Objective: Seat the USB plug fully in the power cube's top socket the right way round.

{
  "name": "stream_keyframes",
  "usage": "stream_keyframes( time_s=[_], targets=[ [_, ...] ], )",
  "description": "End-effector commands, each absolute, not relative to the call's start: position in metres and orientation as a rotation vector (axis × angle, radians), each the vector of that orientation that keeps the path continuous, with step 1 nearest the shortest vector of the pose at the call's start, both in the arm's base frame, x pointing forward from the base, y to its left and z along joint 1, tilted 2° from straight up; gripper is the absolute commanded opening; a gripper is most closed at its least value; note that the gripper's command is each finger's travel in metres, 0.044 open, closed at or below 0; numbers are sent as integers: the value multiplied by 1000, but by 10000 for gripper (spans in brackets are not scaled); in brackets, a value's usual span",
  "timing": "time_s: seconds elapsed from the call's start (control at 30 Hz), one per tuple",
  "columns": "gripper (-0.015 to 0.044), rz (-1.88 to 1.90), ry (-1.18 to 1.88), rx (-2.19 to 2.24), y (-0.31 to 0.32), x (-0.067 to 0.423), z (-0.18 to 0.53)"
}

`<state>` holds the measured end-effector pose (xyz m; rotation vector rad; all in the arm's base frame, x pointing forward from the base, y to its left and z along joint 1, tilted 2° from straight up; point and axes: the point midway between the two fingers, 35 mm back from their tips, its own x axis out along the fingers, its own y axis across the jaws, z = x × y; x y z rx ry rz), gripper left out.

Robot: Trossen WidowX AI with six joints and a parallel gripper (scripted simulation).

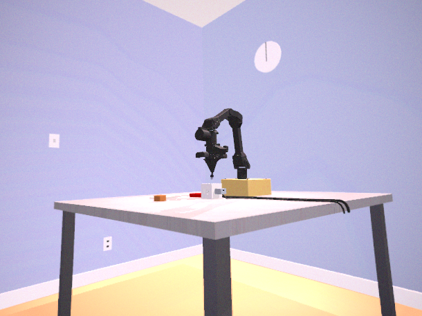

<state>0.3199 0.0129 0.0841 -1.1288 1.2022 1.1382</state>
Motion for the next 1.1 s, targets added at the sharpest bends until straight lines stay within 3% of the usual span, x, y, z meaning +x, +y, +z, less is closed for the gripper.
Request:
stream_keyframes(
  time_s=[0.0,1.07],
  targets=[
    [0,1140,1198,-1125,13,320,84],
    [0,1149,1178,-1104,15,320,80]
  ],
)
